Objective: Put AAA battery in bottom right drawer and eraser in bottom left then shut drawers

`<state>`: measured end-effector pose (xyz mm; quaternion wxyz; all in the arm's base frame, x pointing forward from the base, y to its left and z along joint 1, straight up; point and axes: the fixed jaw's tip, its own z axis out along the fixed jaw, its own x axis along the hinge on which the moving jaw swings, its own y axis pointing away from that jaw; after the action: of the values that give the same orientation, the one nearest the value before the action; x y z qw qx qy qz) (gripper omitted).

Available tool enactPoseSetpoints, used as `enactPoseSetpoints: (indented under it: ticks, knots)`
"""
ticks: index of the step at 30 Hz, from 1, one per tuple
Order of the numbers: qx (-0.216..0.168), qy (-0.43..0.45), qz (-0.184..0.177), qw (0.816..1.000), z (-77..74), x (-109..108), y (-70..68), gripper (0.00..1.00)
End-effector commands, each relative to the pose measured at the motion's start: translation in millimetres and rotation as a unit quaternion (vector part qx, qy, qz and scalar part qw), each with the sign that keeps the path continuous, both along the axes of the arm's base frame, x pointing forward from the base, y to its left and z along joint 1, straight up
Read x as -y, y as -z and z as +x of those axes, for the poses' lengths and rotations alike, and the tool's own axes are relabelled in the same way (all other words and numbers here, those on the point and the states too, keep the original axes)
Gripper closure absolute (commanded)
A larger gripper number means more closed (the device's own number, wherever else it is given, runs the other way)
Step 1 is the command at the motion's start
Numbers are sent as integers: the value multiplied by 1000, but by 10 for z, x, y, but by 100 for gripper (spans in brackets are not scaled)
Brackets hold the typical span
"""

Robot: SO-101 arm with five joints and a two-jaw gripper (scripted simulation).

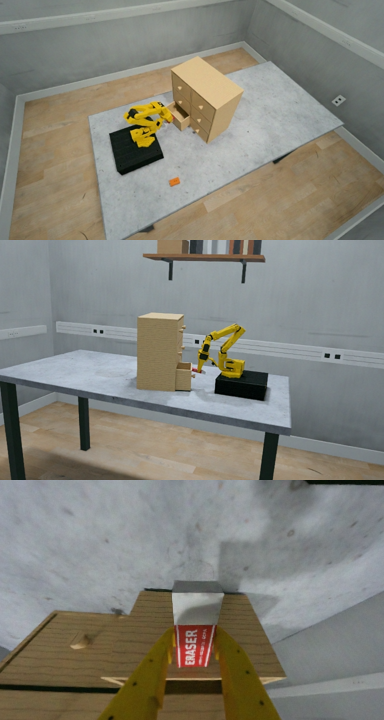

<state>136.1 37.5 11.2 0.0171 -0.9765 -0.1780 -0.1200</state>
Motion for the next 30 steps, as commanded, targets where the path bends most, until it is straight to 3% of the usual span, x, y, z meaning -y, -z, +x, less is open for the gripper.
enactPoseSetpoints:
  ticks: [1, 5, 17, 22, 30]
  knots:
    - [39, -2, 15, 999, 32, -23, -64, 100]
    - [39, -2, 15, 999, 32, -23, -64, 100]
    - [112, -1, 40, 993, 76, -38, -326, 100]
    - [115, -1, 41, 993, 60, -33, -344, 100]
    - [159, -1, 56, 986, 75, -38, -521, 100]
